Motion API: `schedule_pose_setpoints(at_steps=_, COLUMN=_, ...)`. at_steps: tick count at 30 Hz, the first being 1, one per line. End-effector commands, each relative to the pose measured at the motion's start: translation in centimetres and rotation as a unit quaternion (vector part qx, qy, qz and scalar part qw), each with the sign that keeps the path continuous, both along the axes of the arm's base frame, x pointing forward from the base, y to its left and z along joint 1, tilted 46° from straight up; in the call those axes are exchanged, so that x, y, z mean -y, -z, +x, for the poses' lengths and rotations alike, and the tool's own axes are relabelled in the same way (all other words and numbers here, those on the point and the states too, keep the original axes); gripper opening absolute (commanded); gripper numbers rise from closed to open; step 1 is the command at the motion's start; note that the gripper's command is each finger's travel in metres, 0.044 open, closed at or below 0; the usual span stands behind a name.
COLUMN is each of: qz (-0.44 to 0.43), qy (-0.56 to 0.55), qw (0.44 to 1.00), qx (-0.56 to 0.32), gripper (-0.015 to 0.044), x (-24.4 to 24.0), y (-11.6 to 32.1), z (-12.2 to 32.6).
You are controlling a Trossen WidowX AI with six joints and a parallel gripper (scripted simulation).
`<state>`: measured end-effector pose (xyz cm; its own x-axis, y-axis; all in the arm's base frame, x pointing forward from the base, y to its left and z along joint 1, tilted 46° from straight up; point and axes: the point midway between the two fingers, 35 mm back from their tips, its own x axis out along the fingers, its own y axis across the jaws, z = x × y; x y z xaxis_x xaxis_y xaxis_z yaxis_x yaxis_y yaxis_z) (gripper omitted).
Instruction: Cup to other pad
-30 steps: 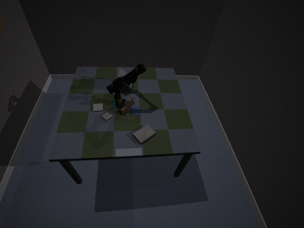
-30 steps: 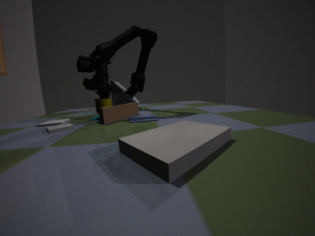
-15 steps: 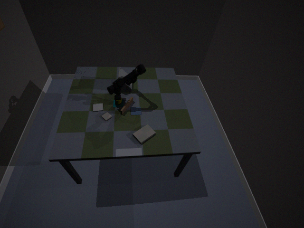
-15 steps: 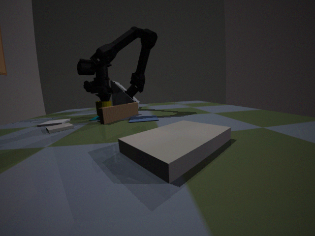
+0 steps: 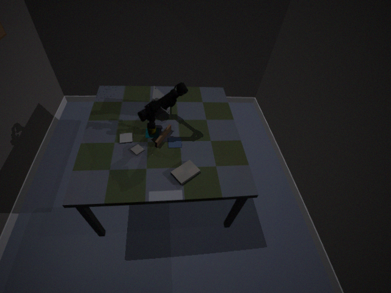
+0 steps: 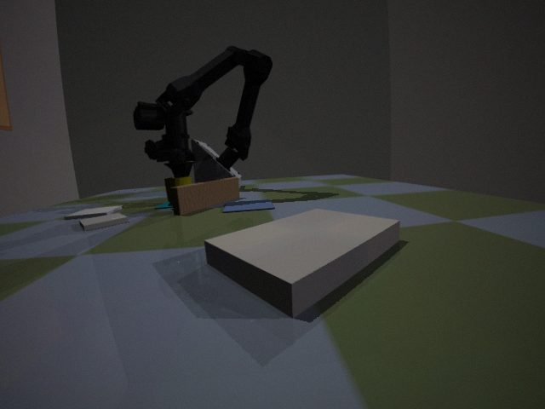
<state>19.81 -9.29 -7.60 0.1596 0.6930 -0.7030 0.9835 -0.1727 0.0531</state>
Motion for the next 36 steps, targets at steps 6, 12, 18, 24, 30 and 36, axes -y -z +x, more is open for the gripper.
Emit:
schedule_pose_setpoints(at_steps=6, qz=0.000, qy=0.000, qw=1.000, qx=0.000, gripper=0.0147, x=0.3, y=-0.3, z=0.0)
schedule_pose_setpoints(at_steps=12, qz=0.000, qy=0.001, qw=1.000, qx=0.000, gripper=0.0147, x=1.0, y=-0.9, z=-0.1)
schedule_pose_setpoints(at_steps=18, qz=0.000, qy=0.001, qw=1.000, qx=-0.001, gripper=0.0147, x=1.7, y=-1.6, z=-0.3)
schedule_pose_setpoints(at_steps=24, qz=0.000, qy=0.002, qw=1.000, qx=-0.001, gripper=0.0147, x=2.4, y=-2.3, z=-0.5)
schedule_pose_setpoints(at_steps=30, qz=0.001, qy=0.003, qw=1.000, qx=-0.001, gripper=0.0147, x=3.0, y=-3.0, z=-0.7)
schedule_pose_setpoints(at_steps=36, qz=0.002, qy=0.003, qw=1.000, qx=-0.002, gripper=0.0147, x=3.4, y=-3.7, z=-1.0)
